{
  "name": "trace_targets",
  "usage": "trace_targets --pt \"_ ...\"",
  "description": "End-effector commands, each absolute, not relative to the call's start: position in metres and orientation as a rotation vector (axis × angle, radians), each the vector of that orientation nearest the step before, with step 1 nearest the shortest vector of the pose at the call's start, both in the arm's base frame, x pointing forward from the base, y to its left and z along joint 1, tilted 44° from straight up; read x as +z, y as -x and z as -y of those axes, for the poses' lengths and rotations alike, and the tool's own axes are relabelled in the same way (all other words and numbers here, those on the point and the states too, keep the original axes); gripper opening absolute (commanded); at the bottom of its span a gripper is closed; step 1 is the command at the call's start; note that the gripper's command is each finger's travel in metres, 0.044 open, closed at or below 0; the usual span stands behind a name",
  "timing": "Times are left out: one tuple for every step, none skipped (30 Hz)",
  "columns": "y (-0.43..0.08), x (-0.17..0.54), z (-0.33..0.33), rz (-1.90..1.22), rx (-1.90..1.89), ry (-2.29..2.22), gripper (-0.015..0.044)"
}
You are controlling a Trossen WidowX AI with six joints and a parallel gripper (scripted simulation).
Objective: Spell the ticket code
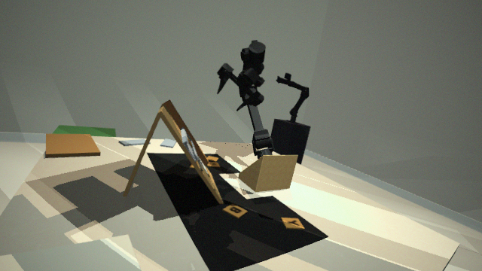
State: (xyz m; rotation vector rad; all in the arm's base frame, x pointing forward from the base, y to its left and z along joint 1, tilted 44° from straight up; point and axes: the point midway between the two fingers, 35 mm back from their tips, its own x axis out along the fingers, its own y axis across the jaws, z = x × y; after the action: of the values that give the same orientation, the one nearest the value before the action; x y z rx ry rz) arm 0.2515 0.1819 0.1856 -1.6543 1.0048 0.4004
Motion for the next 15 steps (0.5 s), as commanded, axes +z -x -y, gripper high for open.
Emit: trace_targets --pt "-0.254 0.176 -0.183 -1.025 0.419 1.678 0.0361" --pt "-0.257 0.168 -0.185 -1.041 0.436 1.692 0.0340" --pt "-0.259 0.157 -0.186 -1.061 0.459 1.711 0.0340" --pt "-0.262 0.146 -0.188 -1.084 0.485 1.730 0.0340" --pt "-0.264 0.137 -0.189 -1.102 0.506 1.745 0.0340" --pt "-0.266 0.130 -0.189 -1.116 0.522 1.757 0.0340" --pt "-0.268 0.121 -0.189 -1.136 0.539 1.773 0.0340" --pt "-0.271 0.110 -0.190 -1.162 0.561 1.792 0.0340" --pt "-0.274 0.097 -0.190 -1.194 0.589 1.814 0.0340" --pt "-0.277 0.081 -0.189 -1.231 0.623 1.839 0.0340" --pt "-0.280 0.065 -0.187 -1.268 0.658 1.861 0.0340" --pt "-0.282 0.049 -0.185 -1.306 0.695 1.882 0.0340" --pt "-0.283 0.032 -0.183 -1.343 0.734 1.901 0.0340" --pt "-0.284 0.016 -0.180 -1.381 0.774 1.917 0.0340" --pt "-0.285 -0.001 -0.176 -1.418 0.816 1.932 0.0340"
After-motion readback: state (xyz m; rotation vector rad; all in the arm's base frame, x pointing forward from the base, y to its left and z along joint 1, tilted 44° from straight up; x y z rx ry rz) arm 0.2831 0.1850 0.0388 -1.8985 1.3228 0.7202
